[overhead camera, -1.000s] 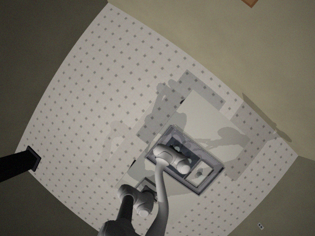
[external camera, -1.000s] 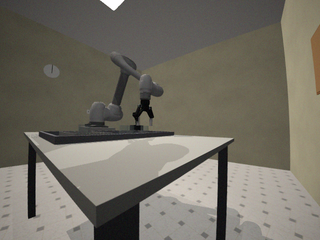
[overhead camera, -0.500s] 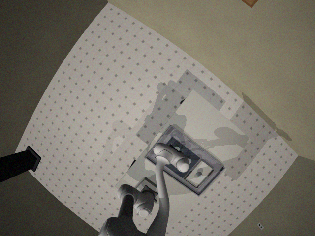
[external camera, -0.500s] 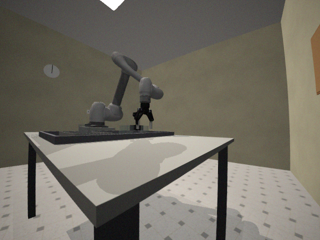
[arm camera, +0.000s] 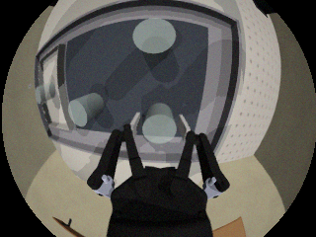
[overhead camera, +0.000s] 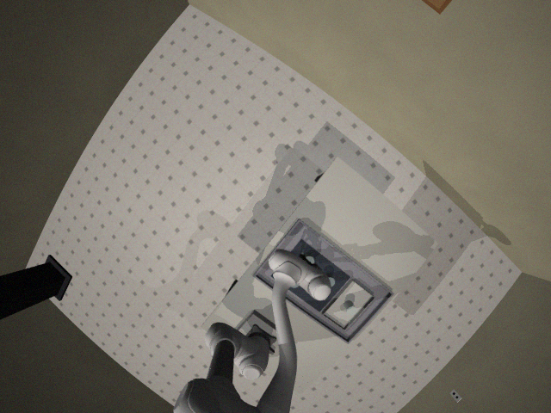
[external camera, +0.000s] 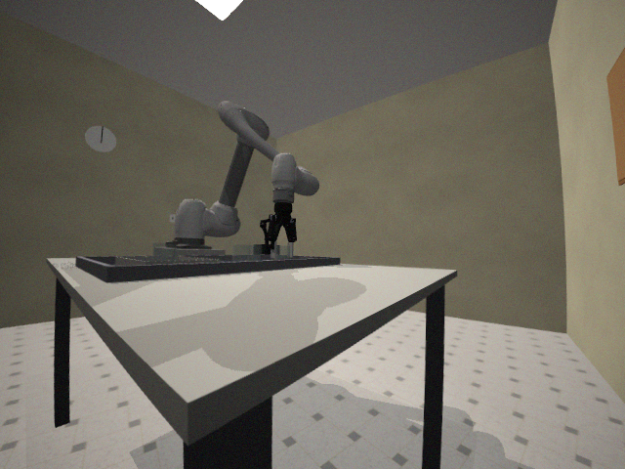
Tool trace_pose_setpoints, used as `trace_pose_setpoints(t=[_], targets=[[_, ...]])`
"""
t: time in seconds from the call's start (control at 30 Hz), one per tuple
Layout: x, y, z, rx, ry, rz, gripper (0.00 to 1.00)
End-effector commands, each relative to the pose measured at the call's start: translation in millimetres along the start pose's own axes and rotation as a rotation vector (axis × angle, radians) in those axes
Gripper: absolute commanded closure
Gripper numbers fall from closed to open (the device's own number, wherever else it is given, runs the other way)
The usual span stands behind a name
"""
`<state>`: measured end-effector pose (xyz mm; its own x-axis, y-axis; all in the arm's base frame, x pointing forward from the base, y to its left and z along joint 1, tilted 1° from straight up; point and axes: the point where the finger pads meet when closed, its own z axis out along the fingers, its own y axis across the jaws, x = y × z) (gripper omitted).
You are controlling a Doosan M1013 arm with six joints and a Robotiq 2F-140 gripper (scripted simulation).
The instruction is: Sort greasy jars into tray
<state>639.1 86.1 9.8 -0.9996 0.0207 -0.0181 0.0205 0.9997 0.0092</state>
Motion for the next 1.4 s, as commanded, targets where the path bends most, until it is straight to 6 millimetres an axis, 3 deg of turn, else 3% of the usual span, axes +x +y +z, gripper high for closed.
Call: trace_pose_setpoints(t=[0.0, 1.37], targets=[[0.0, 0.0, -0.1, 0.0, 0.0, 0.0, 0.39], [0.0, 0.0, -0.1, 0.0, 0.0, 0.0, 0.45]])
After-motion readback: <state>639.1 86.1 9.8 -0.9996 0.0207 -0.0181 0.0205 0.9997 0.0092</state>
